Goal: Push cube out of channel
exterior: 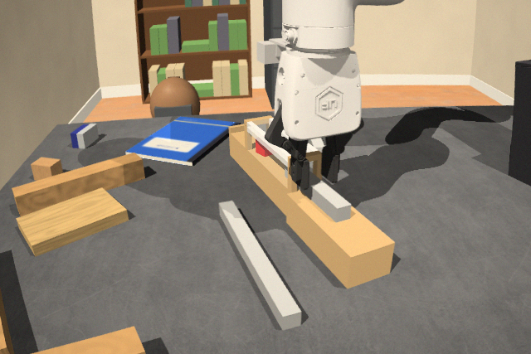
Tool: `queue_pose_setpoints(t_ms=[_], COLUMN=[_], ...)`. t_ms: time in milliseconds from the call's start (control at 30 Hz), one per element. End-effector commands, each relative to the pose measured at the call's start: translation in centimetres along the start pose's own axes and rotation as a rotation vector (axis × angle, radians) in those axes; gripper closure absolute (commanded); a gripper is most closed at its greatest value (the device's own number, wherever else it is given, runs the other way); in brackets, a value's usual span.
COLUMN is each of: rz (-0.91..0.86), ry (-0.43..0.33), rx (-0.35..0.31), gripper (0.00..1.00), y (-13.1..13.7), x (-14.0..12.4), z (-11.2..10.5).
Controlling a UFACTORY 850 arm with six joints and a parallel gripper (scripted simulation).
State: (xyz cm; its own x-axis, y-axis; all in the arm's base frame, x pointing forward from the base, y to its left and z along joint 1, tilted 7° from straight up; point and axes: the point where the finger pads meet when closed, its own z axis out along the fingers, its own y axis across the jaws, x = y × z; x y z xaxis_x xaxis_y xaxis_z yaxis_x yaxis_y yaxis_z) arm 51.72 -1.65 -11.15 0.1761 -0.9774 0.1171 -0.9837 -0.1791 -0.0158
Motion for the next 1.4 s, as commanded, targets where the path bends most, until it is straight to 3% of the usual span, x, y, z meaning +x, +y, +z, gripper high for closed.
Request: queue_pose_setpoints(t_ms=[0, 167, 333, 867, 933, 1000, 1167, 1300, 1367], rz=[0.0, 0.0, 0.0, 0.001, 0.03, 0.104, 0.326, 0.356, 0.356], ry=[-0.001, -0.001, -0.001, -0.001, -0.001, 0.0, 0.0, 0.0, 0.0], rx=[-0.005, -0.005, -0.005, -0.005, -0.004, -0.003, -0.004, -0.005, -0.005], gripper=[0.61, 0.61, 0.61, 0.61, 0.61, 0.61, 0.61, 0.61, 0.61], y=[-0.1, -0.1, -0.1, -0.1, 0.4, 2.0, 5.1, 7.5, 7.5], x=[0.0, 0.0, 0.0, 0.1, 2.4, 7.0, 10.8, 14.5, 14.5], z=[-2.5, -4.5, -5.1, -5.3, -5.3, -5.2, -5.3, -5.3, -5.3])
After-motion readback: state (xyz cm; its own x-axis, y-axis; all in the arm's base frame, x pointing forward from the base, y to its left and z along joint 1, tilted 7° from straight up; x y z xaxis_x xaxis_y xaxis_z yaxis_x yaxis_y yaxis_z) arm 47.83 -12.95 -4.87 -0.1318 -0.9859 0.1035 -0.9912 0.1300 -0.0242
